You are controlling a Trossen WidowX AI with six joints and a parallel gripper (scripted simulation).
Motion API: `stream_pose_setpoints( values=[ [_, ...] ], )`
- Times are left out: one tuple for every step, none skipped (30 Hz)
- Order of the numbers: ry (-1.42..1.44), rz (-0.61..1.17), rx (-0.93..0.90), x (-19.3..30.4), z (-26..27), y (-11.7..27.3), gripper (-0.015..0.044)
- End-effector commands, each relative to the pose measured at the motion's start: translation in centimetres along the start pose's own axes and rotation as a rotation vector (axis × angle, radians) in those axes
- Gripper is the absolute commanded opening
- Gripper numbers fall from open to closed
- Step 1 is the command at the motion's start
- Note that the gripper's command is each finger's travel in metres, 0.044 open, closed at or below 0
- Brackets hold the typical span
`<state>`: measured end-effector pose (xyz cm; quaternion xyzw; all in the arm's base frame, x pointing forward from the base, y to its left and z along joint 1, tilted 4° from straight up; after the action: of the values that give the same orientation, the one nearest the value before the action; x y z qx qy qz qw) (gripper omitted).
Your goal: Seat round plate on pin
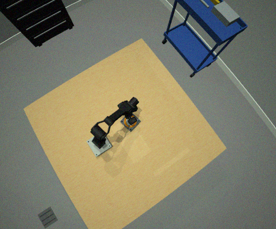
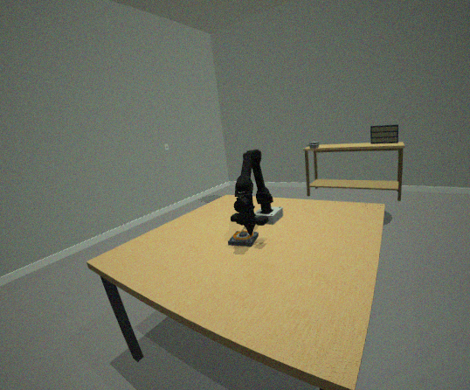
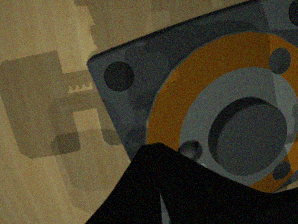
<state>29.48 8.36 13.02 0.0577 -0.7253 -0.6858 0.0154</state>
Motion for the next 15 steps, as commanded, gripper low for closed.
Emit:
stream_pose_setpoints(
  values=[
    [-0.004,-0.005,-0.004,0.2,0.1,0.1,0.0],
    [-0.004,-0.005,-0.004,0.1,0.1,0.4,0.0],
    [-0.004,-0.005,-0.004,0.1,0.1,0.7,0.0],
    [-0.004,-0.005,-0.004,0.1,0.0,1.2,0.0],
    [-0.004,-0.005,-0.004,0.1,0.0,1.8,0.0],
    [-0.004,-0.005,-0.004,0.1,0.0,2.4,0.0],
    [-0.004,-0.005,-0.004,0.2,0.0,3.0,0.0],
    [-0.004,-0.005,-0.004,0.2,0.0,3.6,0.0],
    [-0.004,-0.005,-0.004,0.3,-0.1,4.0,0.0],
    [-0.004,-0.005,-0.004,0.4,-0.1,4.3,0.0],
    [-0.004,-0.005,-0.004,0.4,-0.1,4.3,0.0],
    [-0.004,-0.005,-0.004,0.4,-0.1,4.4,0.0],
    [0.0,-0.004,-0.001,0.3,-0.1,3.4,0.0],
    [0.0,-0.004,-0.001,0.3,-0.1,3.4,0.0],
    [0.0,-0.004,-0.001,0.3,-0.1,3.4,0.0]
  ],
)
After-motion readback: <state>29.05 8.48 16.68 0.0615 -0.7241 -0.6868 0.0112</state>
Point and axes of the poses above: the point midway between the two fingers, 35 mm back from their tips, its own y axis back along the fingers, its own z axis across the jaws, x = y × z, the point moved 9 cm from there along y, back along the fingers, and after that the axes turned 3 degrees about y, right-handed, at the moved point
